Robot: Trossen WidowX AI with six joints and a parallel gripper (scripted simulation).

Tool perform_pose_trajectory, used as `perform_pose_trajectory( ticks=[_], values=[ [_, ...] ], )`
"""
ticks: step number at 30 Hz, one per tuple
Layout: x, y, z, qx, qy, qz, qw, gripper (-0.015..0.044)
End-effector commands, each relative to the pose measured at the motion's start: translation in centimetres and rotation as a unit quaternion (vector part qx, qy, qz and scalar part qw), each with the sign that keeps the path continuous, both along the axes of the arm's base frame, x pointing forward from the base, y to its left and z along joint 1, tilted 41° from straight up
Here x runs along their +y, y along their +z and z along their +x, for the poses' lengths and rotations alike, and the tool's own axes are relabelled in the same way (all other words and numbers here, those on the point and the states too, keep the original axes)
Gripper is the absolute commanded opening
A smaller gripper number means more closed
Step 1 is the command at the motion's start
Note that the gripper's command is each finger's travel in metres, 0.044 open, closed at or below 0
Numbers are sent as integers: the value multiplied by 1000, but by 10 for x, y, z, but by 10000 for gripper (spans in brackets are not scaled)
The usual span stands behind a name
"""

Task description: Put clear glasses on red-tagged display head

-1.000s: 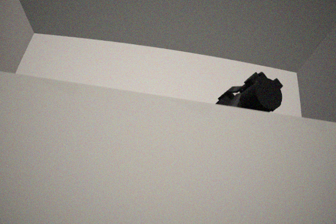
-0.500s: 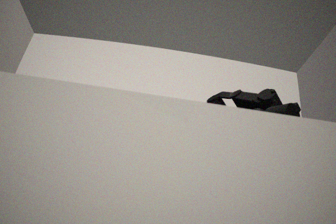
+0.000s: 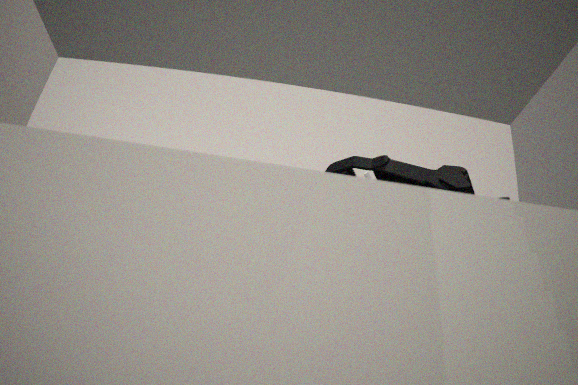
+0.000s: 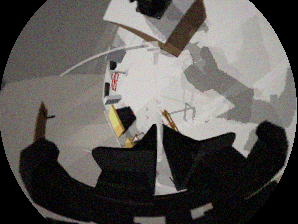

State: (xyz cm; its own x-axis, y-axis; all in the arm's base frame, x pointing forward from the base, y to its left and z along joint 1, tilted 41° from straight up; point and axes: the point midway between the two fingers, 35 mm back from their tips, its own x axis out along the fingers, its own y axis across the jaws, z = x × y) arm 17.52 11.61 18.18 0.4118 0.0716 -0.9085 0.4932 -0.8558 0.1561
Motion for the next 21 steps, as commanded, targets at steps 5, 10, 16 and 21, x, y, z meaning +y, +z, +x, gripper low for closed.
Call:
perform_pose_trajectory(
  ticks=[5, 10, 16, 21],
  values=[
    [-4, 17, -19, -64, 42, -1, 997, 0],
    [-8, 27, -30, -102, 69, 2, 992, 0],
    [-13, 36, -40, -141, 95, 10, 985, 0],
    [-9, 32, -36, -121, 89, 6, 989, 0]
  ],
)
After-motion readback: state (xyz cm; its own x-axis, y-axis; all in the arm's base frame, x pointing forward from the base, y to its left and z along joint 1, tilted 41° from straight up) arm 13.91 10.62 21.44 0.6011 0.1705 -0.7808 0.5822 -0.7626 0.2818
